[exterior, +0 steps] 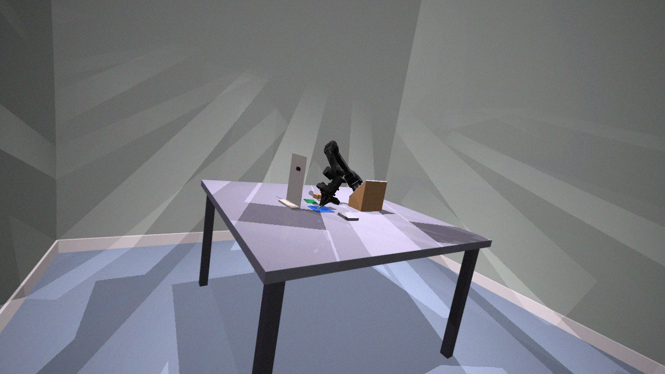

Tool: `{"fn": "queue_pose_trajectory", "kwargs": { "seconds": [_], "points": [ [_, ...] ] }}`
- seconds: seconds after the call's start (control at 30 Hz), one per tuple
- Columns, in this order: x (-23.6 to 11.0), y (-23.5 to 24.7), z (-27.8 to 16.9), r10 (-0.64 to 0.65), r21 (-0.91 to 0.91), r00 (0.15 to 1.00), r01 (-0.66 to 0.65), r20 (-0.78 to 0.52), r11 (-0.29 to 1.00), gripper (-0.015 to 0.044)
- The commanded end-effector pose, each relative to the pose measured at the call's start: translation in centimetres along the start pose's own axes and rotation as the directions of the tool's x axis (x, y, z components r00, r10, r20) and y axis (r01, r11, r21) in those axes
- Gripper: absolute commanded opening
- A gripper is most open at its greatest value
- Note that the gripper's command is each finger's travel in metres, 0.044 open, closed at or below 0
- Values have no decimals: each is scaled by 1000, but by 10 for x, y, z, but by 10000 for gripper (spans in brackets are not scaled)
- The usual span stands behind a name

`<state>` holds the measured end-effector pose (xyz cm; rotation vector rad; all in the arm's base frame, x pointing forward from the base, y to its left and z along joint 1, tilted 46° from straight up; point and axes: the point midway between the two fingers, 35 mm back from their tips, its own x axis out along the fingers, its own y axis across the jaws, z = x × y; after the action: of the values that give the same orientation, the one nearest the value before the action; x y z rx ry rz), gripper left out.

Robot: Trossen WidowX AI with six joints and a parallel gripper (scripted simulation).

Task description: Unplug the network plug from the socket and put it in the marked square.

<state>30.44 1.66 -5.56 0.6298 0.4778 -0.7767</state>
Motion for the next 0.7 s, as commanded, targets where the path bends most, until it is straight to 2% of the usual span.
{"fn": "queue_pose_trajectory", "kwargs": {
  "seconds": [0.0, 0.03, 0.23, 0.67],
  "points": [
    [0, 0, 0, -1, 1, 1000, 1, 1, 1000, 0],
    [0, 0, 0, -1, 1, 1000, 1, 1, 1000, 0],
    [0, 0, 0, -1, 1, 1000, 1, 1, 1000, 156],
    [-9, 1, -1, -1, 0, 1000, 1, -2, 1000, 156]
  ]
}}
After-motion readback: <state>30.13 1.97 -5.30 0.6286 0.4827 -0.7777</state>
